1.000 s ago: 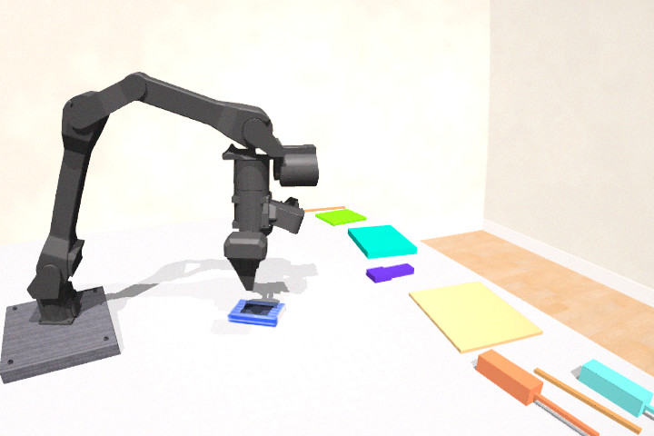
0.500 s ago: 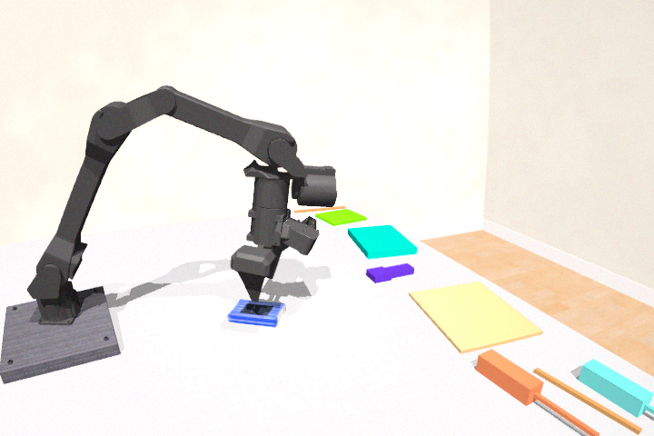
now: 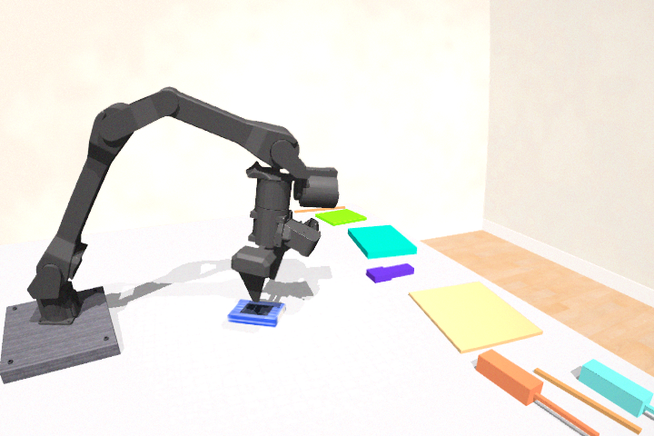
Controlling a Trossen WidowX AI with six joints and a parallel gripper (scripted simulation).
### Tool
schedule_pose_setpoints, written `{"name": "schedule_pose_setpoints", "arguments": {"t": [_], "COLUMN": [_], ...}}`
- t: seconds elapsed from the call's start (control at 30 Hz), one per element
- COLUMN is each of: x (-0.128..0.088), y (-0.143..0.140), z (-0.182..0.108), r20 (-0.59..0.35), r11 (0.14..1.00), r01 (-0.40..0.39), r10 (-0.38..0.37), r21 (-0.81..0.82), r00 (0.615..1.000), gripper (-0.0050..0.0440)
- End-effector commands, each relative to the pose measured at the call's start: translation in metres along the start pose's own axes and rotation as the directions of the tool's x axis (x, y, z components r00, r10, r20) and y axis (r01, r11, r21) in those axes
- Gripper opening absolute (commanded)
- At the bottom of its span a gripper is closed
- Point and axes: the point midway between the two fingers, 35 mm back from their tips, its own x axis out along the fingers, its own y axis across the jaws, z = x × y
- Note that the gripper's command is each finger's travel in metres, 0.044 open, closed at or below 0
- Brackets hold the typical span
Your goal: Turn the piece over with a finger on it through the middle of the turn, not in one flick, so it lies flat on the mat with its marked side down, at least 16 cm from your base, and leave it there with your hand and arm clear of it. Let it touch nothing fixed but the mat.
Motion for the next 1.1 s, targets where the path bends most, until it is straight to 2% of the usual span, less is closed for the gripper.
{"name": "schedule_pose_setpoints", "arguments": {"t": [0.0,0.5,0.77,1.03,1.07], "x": [0.000,0.006,0.045,0.045,0.038], "y": [0.000,0.001,0.002,0.002,0.003], "z": [0.000,0.001,0.007,0.007,0.008], "r20": [0.000,-0.004,-0.014,-0.014,-0.001], "r11": [1.000,1.000,1.000,1.000,1.000], "r01": [0.000,0.000,0.001,0.001,-0.003], "r10": [0.000,0.000,-0.001,-0.001,0.003], "r21": [-0.003,0.003,0.008,0.008,0.013], "r00": [1.000,1.000,1.000,1.000,1.000], "gripper": [0.0440,0.0440,0.0440,0.0440,0.0440]}}
